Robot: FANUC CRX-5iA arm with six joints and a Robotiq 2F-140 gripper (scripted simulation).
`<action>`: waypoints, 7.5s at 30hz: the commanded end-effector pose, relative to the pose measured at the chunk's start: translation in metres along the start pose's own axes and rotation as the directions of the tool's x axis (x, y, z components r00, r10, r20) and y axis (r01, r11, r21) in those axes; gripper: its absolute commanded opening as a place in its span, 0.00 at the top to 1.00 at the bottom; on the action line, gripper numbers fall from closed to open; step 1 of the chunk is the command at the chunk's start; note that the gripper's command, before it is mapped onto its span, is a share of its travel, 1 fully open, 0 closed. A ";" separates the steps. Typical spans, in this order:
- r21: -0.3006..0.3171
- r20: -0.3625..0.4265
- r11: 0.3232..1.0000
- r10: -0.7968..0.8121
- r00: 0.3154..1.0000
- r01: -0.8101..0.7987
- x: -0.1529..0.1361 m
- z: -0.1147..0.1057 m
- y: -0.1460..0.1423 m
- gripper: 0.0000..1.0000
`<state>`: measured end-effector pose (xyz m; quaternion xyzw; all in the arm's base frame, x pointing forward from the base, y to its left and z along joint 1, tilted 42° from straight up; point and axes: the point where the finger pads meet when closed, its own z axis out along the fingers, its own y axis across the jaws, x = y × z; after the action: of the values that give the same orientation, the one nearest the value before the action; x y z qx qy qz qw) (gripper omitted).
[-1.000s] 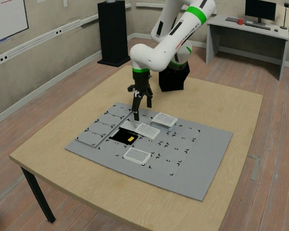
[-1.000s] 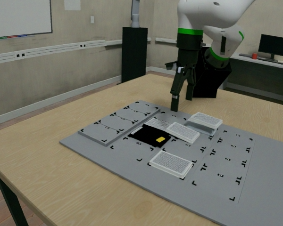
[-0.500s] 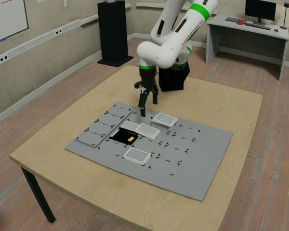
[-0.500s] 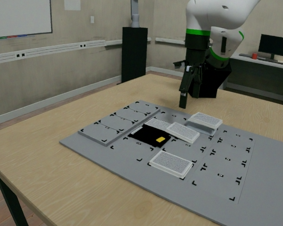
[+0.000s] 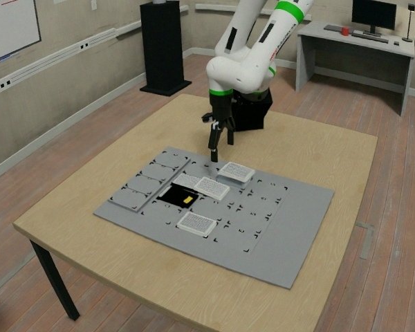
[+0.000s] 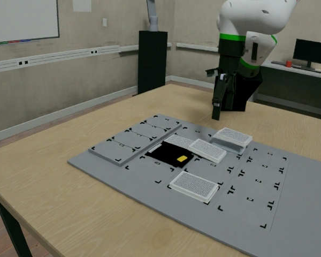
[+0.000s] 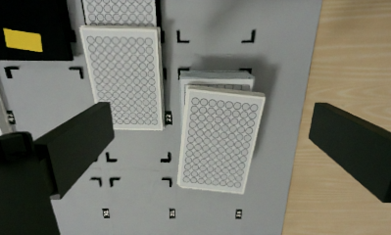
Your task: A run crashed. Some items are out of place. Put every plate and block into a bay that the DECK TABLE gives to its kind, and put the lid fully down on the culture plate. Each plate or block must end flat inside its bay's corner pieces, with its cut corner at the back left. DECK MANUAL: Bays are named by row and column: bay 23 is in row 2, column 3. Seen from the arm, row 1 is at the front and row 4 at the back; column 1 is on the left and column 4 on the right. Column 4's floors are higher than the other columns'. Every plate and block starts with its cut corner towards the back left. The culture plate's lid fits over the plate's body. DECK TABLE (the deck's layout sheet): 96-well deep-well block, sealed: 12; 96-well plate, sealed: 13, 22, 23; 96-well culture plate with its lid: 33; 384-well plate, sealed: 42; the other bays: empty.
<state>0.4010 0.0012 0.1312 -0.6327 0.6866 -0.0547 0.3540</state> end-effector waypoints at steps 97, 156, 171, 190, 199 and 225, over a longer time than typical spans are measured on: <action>0.001 -0.003 1.000 0.000 1.000 0.000 0.158 0.000 0.024 0.00; 0.001 -0.003 1.000 0.000 1.000 0.000 0.158 -0.001 -0.020 0.00; 0.001 -0.003 1.000 0.000 1.000 0.000 0.158 -0.001 -0.072 0.00; 0.001 -0.003 1.000 0.000 1.000 0.000 0.158 -0.001 -0.083 0.00; 0.001 -0.003 1.000 0.000 1.000 0.000 0.158 -0.001 -0.083 0.00; 0.001 -0.003 1.000 0.000 1.000 0.000 0.142 -0.001 -0.083 0.00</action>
<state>0.4773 -0.1500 0.1122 -0.6325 0.6869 -0.0550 0.3537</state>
